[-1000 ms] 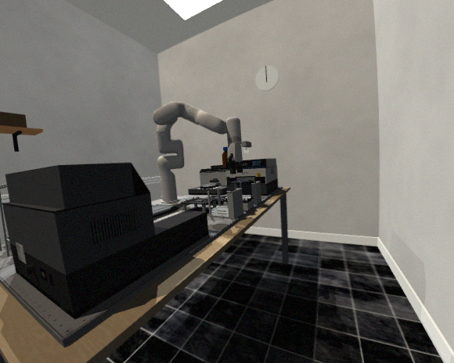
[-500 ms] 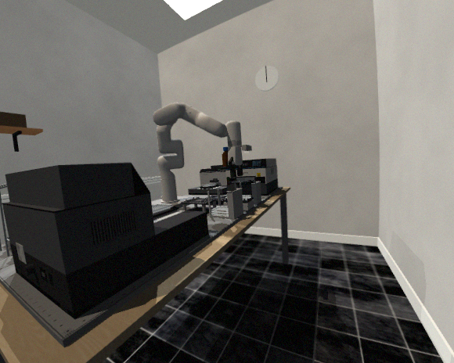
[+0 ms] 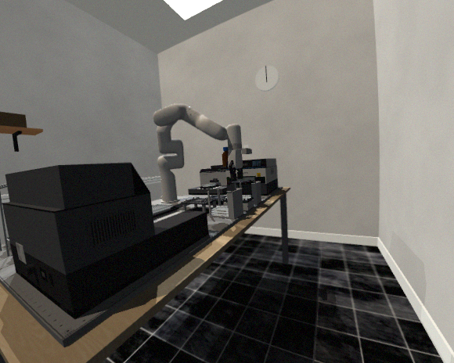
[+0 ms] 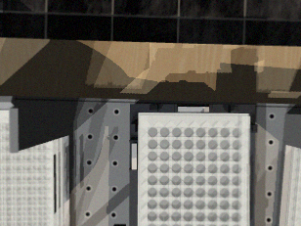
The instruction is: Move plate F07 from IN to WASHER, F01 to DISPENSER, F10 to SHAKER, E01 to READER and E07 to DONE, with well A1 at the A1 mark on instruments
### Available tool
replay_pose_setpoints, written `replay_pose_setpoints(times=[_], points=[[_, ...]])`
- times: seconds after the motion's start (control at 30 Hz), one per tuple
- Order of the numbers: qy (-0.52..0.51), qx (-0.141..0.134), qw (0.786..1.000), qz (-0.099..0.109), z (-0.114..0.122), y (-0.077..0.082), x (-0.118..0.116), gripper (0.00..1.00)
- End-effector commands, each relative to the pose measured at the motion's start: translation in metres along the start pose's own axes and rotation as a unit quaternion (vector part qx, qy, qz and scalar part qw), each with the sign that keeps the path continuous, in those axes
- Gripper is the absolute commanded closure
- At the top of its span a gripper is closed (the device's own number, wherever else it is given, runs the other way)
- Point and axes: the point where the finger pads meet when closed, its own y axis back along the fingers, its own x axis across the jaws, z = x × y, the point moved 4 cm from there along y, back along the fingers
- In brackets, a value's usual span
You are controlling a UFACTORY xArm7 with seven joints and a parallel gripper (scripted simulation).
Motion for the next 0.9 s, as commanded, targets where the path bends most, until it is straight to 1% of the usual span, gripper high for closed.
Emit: replay_pose_setpoints(times=[0.0, 0.87], points=[[0.0, 0.002, 1.0, 0.0, -0.001, -0.003, 0.0, 0.0], [0.0, 0.002, 1.0, 0.0, -0.001, -0.034, 0.0, 0.0]])
